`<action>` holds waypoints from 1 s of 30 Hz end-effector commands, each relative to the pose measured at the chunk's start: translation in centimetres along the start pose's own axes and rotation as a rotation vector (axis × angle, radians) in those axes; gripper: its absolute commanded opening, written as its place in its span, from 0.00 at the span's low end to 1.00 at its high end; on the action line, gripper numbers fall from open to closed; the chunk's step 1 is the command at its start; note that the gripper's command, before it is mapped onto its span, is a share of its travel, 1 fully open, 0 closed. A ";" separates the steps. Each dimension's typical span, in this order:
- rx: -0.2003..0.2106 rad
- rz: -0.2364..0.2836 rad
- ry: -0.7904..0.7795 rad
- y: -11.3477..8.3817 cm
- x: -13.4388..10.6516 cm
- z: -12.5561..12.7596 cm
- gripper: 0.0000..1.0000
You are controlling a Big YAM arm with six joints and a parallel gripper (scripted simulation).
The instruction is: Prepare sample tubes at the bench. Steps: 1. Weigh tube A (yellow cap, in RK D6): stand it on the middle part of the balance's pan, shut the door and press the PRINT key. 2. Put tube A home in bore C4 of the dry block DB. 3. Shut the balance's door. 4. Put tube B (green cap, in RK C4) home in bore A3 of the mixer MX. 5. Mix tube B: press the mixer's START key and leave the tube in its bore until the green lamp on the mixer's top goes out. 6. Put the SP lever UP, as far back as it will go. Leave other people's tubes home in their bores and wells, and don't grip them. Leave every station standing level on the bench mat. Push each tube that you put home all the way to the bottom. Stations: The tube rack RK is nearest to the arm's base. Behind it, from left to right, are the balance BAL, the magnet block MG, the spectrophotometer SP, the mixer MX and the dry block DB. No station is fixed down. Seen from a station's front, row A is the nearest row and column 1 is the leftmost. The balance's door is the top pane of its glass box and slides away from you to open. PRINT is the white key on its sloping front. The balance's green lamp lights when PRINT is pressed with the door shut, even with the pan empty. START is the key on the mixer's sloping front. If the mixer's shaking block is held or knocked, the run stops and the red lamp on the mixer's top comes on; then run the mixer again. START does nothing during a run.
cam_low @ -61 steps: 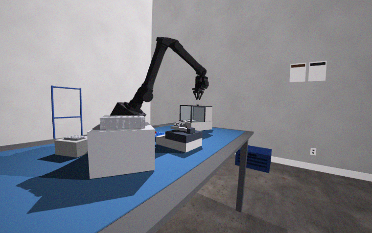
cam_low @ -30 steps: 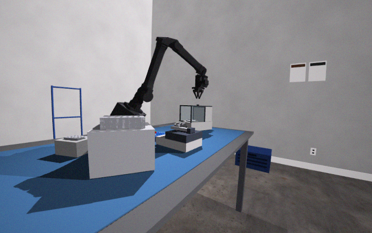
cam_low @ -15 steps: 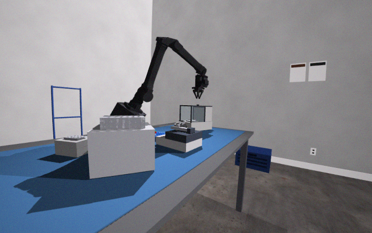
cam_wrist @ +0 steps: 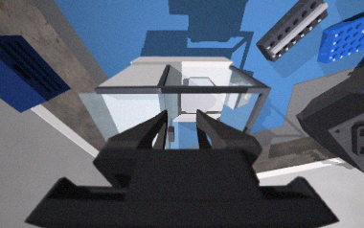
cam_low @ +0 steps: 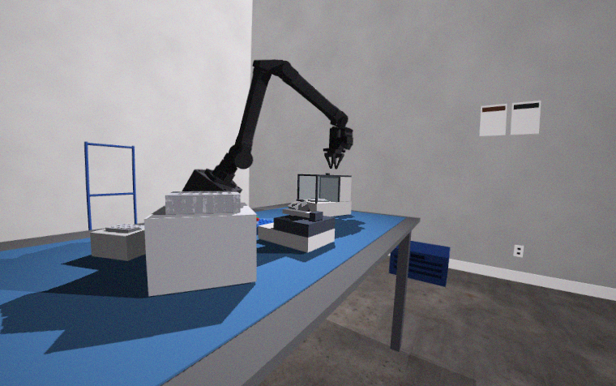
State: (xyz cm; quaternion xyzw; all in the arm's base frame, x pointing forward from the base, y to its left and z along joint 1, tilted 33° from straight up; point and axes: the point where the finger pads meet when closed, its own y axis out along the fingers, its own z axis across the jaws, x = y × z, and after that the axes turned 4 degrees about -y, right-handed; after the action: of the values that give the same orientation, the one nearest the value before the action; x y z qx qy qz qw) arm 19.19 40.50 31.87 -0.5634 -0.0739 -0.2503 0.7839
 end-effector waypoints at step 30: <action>-0.059 0.062 -0.396 9.0 12.7 -13.6 0.36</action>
State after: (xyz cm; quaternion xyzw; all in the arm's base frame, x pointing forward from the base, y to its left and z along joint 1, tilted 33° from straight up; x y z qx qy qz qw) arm 31.76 26.22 23.56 -0.6369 -0.1545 -0.1361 0.7429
